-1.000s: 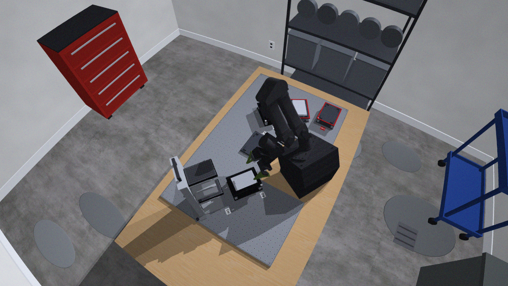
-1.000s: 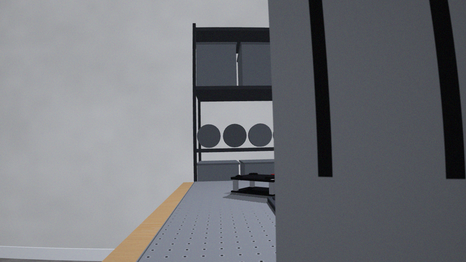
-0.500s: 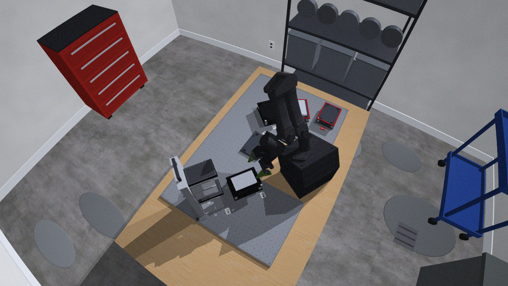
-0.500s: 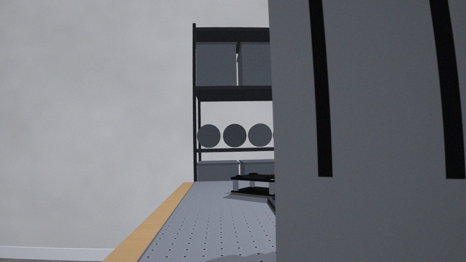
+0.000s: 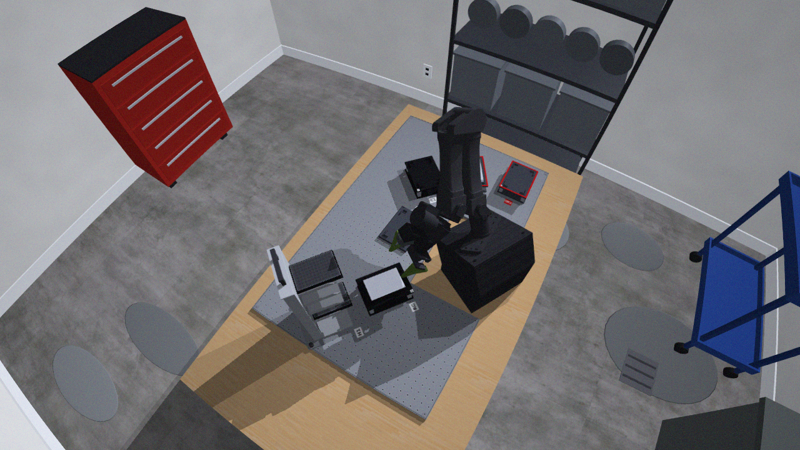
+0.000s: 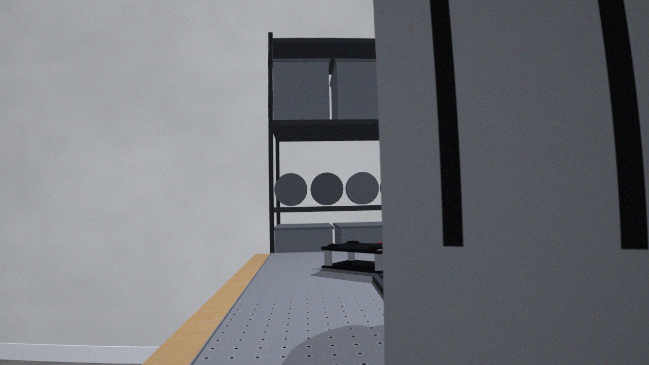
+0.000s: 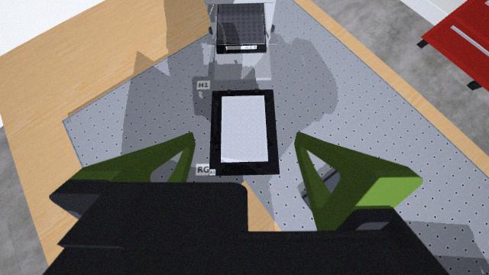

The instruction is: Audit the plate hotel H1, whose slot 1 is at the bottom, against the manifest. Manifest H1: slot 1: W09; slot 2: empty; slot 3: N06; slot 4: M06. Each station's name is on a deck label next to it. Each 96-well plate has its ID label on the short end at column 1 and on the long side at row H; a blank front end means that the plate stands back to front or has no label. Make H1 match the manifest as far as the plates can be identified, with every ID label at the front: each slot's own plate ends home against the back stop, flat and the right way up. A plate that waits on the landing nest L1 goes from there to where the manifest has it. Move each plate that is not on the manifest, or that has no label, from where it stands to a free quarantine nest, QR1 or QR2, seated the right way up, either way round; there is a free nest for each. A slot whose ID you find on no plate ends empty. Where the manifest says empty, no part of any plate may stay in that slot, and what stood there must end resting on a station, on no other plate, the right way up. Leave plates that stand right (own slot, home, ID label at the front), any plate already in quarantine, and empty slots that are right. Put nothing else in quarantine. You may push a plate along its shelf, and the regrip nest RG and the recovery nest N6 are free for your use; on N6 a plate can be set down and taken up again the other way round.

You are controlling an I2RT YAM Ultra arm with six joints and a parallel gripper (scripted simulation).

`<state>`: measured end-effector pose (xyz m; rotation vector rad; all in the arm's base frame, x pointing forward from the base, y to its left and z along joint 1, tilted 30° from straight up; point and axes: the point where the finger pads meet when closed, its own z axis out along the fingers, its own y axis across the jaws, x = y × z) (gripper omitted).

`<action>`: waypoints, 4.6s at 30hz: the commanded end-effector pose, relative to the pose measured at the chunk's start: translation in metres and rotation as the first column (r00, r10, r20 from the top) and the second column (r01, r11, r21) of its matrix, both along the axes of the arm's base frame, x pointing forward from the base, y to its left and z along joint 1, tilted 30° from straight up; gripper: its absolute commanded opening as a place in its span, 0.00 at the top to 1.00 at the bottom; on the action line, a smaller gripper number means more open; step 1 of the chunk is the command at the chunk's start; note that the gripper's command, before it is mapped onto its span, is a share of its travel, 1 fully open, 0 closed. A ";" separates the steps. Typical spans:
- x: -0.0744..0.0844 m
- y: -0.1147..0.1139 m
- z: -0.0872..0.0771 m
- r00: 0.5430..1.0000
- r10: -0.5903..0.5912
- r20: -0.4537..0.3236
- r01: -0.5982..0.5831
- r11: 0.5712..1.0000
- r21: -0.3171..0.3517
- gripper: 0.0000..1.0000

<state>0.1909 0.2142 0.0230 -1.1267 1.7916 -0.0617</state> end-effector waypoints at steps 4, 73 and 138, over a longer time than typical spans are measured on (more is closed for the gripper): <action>-0.008 0.006 0.016 1.000 -0.017 -0.023 0.016 1.000 -0.026 0.00; -0.088 0.112 -0.002 0.897 0.344 -0.277 -0.440 0.631 -0.640 0.00; -0.088 0.136 -0.079 0.665 0.358 -0.655 -0.637 -0.184 -0.748 0.00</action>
